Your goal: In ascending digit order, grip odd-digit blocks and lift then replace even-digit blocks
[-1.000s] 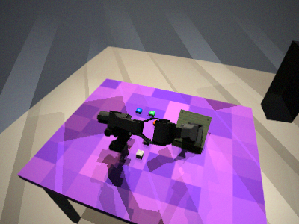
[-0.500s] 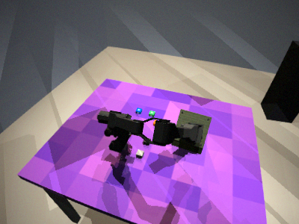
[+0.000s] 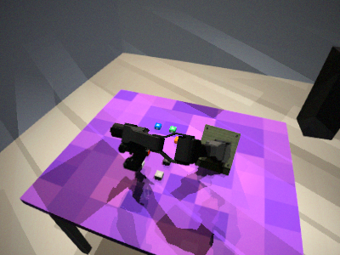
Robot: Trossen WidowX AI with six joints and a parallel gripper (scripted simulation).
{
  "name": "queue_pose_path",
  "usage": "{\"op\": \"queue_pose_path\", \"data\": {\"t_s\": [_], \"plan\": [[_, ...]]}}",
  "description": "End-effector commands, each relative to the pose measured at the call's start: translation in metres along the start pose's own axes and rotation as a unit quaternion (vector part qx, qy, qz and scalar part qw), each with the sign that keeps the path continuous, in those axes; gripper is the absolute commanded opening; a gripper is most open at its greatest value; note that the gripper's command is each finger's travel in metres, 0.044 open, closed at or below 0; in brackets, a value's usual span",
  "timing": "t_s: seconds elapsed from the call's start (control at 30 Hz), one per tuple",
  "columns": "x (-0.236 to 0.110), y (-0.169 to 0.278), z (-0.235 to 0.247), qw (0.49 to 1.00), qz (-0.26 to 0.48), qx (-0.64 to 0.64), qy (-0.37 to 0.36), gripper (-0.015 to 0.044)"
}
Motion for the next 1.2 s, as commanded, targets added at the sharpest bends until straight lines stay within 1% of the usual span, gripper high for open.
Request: {"op": "queue_pose_path", "data": {"t_s": [0.0, 0.23, 0.57, 0.9, 1.17], "plan": [[-0.001, 0.0, 0.0, 1.0, 0.0, -0.002, -0.001, 0.012], [0.0, 0.0, 0.0, 1.0, 0.0, -0.002, -0.001, 0.012], [0.014, 0.0, 0.001, 1.0, 0.0, -0.002, -0.001, 0.012], [0.014, 0.0, 0.001, 1.0, 0.0, -0.002, -0.001, 0.012], [0.014, 0.0, 0.001, 1.0, 0.0, -0.002, -0.001, 0.033]]}}
Point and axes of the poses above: the point midway between the two fingers, 35 mm back from their tips, its own x axis out along the fingers, its own z axis across the jaws, y = z × x, the point moved 2 cm from there along -x, back along the fingers, and after that the axes turned 3 degrees about x, right-handed, at the moved point
